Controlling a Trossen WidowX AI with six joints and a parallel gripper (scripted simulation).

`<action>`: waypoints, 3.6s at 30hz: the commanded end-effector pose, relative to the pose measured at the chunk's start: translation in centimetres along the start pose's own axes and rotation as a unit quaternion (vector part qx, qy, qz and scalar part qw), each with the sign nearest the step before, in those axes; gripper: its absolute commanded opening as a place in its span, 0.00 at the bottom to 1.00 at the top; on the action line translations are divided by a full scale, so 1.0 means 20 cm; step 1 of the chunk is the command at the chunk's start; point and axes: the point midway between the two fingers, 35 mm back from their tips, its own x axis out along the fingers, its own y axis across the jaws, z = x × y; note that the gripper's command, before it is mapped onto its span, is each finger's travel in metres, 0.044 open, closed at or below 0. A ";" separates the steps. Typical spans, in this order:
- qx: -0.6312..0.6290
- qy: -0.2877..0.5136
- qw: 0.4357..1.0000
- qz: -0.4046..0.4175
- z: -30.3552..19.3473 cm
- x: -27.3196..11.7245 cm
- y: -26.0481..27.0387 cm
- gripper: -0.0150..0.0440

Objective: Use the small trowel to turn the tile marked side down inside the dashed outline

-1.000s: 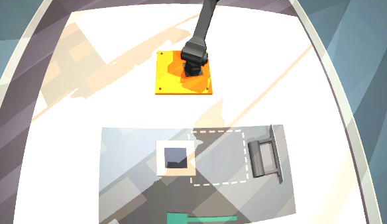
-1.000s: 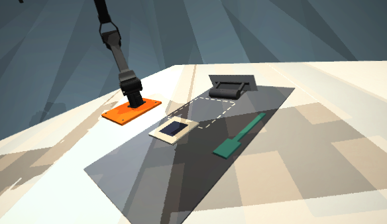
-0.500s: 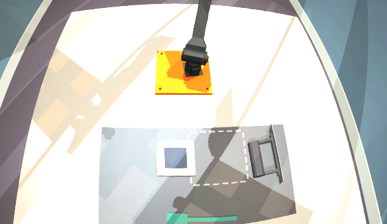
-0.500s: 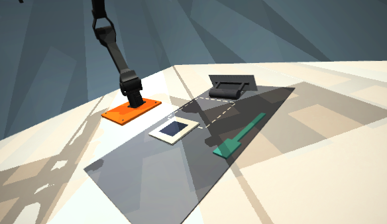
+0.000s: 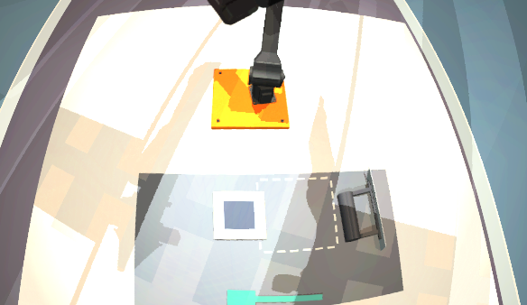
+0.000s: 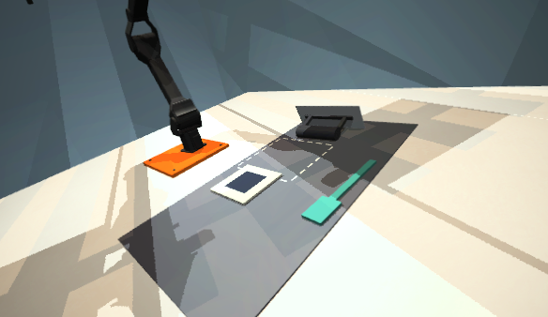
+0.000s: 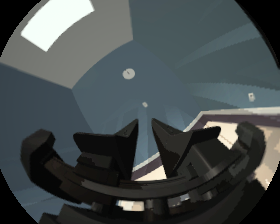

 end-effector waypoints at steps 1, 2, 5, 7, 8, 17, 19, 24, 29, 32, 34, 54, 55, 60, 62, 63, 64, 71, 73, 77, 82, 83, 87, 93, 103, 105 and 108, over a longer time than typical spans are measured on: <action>-0.009 0.040 0.999 0.001 -0.12 0.04 0.00 0.42; -0.017 0.050 0.999 -0.001 -0.14 0.05 -0.01 0.42; -0.045 0.084 0.995 -0.005 -0.24 0.09 -0.02 0.42; -0.064 0.107 0.992 -0.007 -0.31 0.10 -0.02 0.42; -0.073 0.118 0.990 -0.007 -0.35 0.11 -0.03 0.42; -0.153 0.222 0.963 -0.001 -0.66 0.14 -0.05 0.42; -0.171 0.244 0.955 0.003 -0.73 0.13 -0.05 0.42; -0.217 0.299 0.929 0.015 -0.91 0.12 -0.05 0.42; -0.266 0.352 0.897 0.033 -1.07 0.09 -0.06 0.42; -0.294 0.382 0.875 0.047 -1.17 0.07 -0.06 0.42; -0.312 0.402 0.859 0.056 -1.23 0.05 -0.06 0.42; -0.462 0.549 0.671 0.187 -1.77 -0.23 -0.05 0.42; -0.468 0.555 0.659 0.194 -1.79 -0.25 -0.05 0.42; -0.497 0.585 0.597 0.231 -1.90 -0.34 -0.06 0.42; -0.508 0.596 0.571 0.247 -1.94 -0.38 -0.06 0.42; -0.513 0.601 0.558 0.254 -1.96 -0.40 -0.06 0.42; -0.517 0.606 0.544 0.262 -1.98 -0.43 -0.06 0.42; -0.545 0.635 0.447 0.317 -2.10 -0.58 -0.08 0.42; -0.551 0.641 0.418 0.333 -2.13 -0.62 -0.09 0.42; -0.560 0.652 0.360 0.365 -2.18 -0.71 -0.10 0.42; -0.565 0.660 0.284 0.404 -2.24 -0.83 -0.11 0.42; -0.566 0.662 0.269 0.412 -2.24 -0.85 -0.11 0.42; -0.565 0.665 0.208 0.442 -2.28 -0.94 -0.13 0.42; -0.564 0.665 0.185 0.453 -2.29 -0.97 -0.13 0.42; -0.566 0.665 0.193 0.447 -2.29 -0.97 -0.14 0.42; -0.566 0.665 0.192 0.448 -2.30 -0.97 -0.15 0.42; -0.565 0.665 0.191 0.449 -2.31 -0.98 -0.16 0.42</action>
